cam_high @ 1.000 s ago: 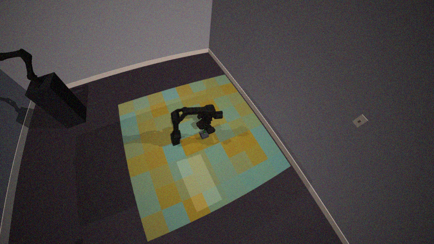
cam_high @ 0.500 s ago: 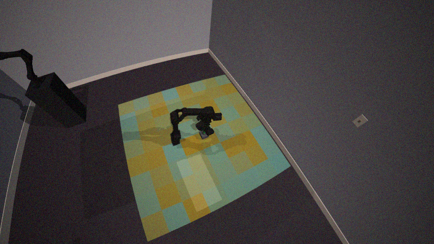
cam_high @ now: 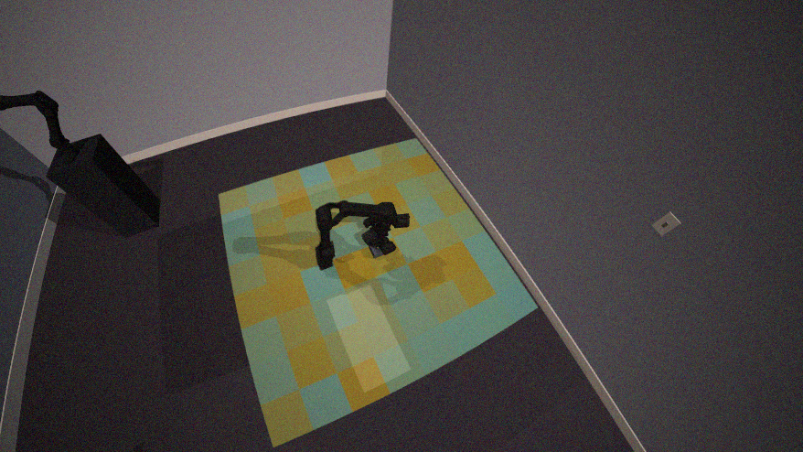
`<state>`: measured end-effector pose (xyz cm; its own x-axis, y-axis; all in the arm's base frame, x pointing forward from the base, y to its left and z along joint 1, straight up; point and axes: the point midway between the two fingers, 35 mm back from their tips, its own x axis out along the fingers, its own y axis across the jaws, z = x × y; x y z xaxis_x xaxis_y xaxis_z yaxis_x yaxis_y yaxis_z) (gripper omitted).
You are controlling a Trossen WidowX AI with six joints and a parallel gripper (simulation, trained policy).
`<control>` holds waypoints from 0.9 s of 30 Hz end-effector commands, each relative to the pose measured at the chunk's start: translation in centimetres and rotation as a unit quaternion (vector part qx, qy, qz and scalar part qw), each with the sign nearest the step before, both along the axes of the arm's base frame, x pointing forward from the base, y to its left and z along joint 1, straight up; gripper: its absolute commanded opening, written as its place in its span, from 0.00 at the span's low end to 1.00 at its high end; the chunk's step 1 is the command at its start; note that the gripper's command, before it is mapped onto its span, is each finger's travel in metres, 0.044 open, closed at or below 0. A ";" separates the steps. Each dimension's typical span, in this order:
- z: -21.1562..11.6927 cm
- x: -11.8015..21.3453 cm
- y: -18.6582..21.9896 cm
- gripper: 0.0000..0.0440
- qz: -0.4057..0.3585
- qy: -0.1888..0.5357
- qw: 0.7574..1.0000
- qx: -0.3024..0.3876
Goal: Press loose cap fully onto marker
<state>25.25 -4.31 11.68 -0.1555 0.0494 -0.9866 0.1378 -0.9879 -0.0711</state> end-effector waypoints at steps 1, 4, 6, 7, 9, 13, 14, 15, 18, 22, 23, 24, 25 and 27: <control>-1.3 -0.7 0.3 0.00 0.008 0.013 1.000 0.010; -1.8 -0.7 0.2 0.01 0.013 0.012 1.000 0.010; -2.1 -0.7 0.2 0.01 0.017 0.011 1.000 0.010; -2.2 -0.7 0.2 0.01 0.018 0.011 1.000 0.009; -2.4 -0.8 0.1 0.01 0.021 0.010 1.000 0.009; -2.8 -1.1 0.1 0.09 0.025 0.016 1.000 0.009; -2.8 -1.0 0.0 0.09 0.026 0.014 1.000 0.009; -2.9 -1.0 0.0 0.09 0.028 0.013 0.999 0.008; -3.0 -1.0 -0.2 0.10 0.033 0.011 0.999 0.005; -3.2 -1.0 -0.4 0.12 0.039 0.007 0.999 0.000; -3.2 -1.0 -0.5 0.12 0.041 0.006 0.999 -0.001; -3.2 -0.9 -0.5 0.12 0.042 0.006 0.999 -0.002; -3.3 -0.9 -0.6 0.12 0.044 0.005 0.999 -0.003; -3.4 -0.9 -0.7 0.13 0.047 0.004 0.999 -0.005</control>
<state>25.13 -4.49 9.91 -0.1194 0.0457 -0.9918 0.2167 -0.9737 -0.0710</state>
